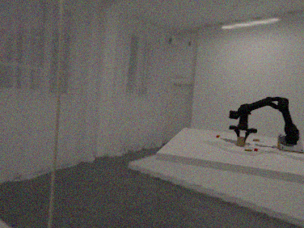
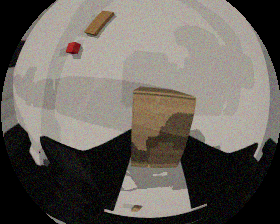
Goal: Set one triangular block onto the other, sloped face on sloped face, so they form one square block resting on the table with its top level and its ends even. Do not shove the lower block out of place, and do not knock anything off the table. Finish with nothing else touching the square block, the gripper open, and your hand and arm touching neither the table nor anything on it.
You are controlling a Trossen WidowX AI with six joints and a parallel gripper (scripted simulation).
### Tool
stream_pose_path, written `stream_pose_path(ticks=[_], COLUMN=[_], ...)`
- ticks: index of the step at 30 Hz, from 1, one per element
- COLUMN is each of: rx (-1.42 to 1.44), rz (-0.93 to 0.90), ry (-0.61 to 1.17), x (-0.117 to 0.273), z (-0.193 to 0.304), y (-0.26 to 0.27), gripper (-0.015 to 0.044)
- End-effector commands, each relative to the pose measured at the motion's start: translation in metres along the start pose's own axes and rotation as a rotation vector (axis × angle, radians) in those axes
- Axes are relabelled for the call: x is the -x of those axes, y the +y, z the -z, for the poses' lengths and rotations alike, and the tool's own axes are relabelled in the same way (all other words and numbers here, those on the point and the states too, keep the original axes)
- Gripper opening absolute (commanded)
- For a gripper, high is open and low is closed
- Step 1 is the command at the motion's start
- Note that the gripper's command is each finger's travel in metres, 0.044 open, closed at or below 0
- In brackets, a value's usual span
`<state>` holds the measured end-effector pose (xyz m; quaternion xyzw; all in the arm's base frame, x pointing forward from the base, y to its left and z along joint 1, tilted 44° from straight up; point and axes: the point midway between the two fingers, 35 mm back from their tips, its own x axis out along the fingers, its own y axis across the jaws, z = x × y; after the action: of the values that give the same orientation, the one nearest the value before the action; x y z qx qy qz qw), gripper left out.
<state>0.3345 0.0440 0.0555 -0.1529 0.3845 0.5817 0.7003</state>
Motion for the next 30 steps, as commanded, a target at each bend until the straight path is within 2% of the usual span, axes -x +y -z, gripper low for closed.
stream_pose_path(ticks=[1,12,28,30], rx=[-0.005,-0.005,0.000,0.000], rz=[0.002,0.001,0.000,0.000], ry=[-0.004,-0.004,0.000,0.000], x=[-0.0002,0.0000,-0.0004,-0.0004], z=[-0.0011,-0.0010,-0.0001,-0.0001], y=[0.0000,0.0000,0.0000,0.0000], gripper=[0.0000,0.0000,0.0420,0.0440])
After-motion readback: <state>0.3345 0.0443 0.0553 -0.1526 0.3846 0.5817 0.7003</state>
